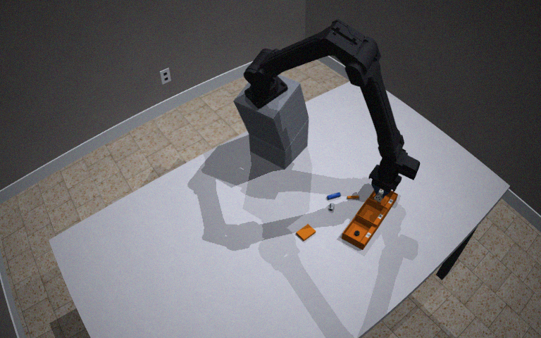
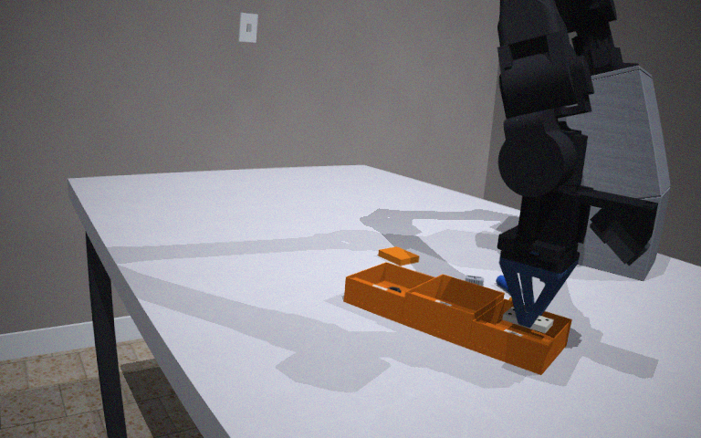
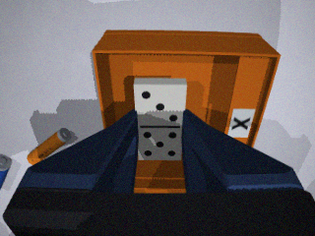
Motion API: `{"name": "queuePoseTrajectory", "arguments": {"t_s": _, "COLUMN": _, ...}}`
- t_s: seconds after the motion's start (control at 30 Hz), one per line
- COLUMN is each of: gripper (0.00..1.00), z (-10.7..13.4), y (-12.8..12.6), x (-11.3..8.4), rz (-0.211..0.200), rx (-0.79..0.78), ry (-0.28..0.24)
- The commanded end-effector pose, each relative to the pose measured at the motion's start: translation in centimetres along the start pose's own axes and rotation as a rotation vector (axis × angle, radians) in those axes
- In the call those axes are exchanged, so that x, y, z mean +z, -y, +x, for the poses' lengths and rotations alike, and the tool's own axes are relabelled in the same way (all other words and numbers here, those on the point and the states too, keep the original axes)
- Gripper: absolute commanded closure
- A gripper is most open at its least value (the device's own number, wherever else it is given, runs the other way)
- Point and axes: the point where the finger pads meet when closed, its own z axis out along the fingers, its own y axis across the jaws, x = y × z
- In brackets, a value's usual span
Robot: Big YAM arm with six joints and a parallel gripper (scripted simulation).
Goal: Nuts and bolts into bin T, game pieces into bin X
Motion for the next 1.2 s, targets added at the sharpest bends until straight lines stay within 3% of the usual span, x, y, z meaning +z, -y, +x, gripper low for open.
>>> {"name": "queuePoseTrajectory", "arguments": {"t_s": 0.0, "gripper": 0.81, "z": 0.5, "y": 1.9, "x": 0.3, "rz": 0.037, "rx": 0.012, "ry": 0.005}}
{"name": "queuePoseTrajectory", "arguments": {"t_s": 0.07, "gripper": 0.81, "z": 0.5, "y": 1.9, "x": 0.3, "rz": 0.037, "rx": 0.012, "ry": 0.005}}
{"name": "queuePoseTrajectory", "arguments": {"t_s": 0.1, "gripper": 0.81, "z": 0.4, "y": 3.6, "x": -1.4, "rz": 0.080, "rx": 0.012, "ry": 0.007}}
{"name": "queuePoseTrajectory", "arguments": {"t_s": 0.13, "gripper": 0.81, "z": 0.3, "y": 3.4, "x": -1.0, "rz": 0.075, "rx": 0.011, "ry": 0.007}}
{"name": "queuePoseTrajectory", "arguments": {"t_s": 0.17, "gripper": 0.81, "z": 0.1, "y": 1.9, "x": 0.8, "rz": 0.039, "rx": 0.003, "ry": 0.005}}
{"name": "queuePoseTrajectory", "arguments": {"t_s": 0.23, "gripper": 0.81, "z": 0.4, "y": 1.8, "x": 1.2, "rz": 0.035, "rx": 0.010, "ry": 0.005}}
{"name": "queuePoseTrajectory", "arguments": {"t_s": 0.33, "gripper": 0.81, "z": 0.3, "y": 2.2, "x": -0.4, "rz": 0.055, "rx": 0.008, "ry": 0.006}}
{"name": "queuePoseTrajectory", "arguments": {"t_s": 0.4, "gripper": 0.81, "z": 0.0, "y": 1.7, "x": 0.3, "rz": 0.037, "rx": 0.007, "ry": 0.005}}
{"name": "queuePoseTrajectory", "arguments": {"t_s": 0.43, "gripper": 0.81, "z": 0.3, "y": 2.3, "x": -0.5, "rz": 0.058, "rx": 0.008, "ry": 0.006}}
{"name": "queuePoseTrajectory", "arguments": {"t_s": 0.63, "gripper": 0.81, "z": 0.1, "y": 2.0, "x": -0.5, "rz": 0.057, "rx": 0.007, "ry": 0.006}}
{"name": "queuePoseTrajectory", "arguments": {"t_s": 0.67, "gripper": 0.70, "z": 0.0, "y": 1.6, "x": 0.3, "rz": 0.037, "rx": 0.007, "ry": 0.005}}
{"name": "queuePoseTrajectory", "arguments": {"t_s": 1.17, "gripper": 0.70, "z": 0.0, "y": 1.5, "x": 0.3, "rz": 0.036, "rx": 0.007, "ry": 0.005}}
